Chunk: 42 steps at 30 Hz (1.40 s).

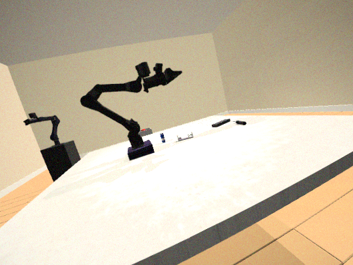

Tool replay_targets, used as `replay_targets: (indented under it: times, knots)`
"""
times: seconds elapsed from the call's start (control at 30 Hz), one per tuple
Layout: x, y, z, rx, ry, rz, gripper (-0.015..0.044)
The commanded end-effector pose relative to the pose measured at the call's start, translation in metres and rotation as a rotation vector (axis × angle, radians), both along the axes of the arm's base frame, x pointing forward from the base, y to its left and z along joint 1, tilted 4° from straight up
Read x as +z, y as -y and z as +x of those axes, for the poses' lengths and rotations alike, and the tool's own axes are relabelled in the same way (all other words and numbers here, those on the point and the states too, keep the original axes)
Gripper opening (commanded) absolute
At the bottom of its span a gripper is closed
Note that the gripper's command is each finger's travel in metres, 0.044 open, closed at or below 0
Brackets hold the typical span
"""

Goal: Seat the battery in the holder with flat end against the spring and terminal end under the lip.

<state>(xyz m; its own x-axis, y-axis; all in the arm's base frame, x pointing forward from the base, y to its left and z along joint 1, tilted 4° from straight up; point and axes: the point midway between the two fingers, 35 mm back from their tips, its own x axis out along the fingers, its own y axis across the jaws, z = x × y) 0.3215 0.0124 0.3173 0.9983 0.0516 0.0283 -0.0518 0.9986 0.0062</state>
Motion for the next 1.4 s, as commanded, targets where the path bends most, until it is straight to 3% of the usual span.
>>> replay_targets:
  times: [0.0,0.17,0.3,0.47,0.6,1.0,1.37]
  knots:
    - [-0.004,-0.001,0.001,0.004,-0.018,0.004,0.0374]
    - [-0.098,-0.039,0.000,0.089,-0.504,0.064,0.0242]
    - [-0.161,-0.062,-0.035,0.110,-0.893,0.060,0.0137]
    - [-0.206,-0.072,-0.095,0.077,-1.309,-0.006,0.0006]
    - [-0.218,-0.068,-0.146,0.008,-1.602,-0.102,0.0000]
    - [-0.220,-0.067,-0.153,-0.007,-1.647,-0.120,0.0000]
    - [-0.294,-0.065,-0.157,-0.007,-1.647,-0.120,0.0000]
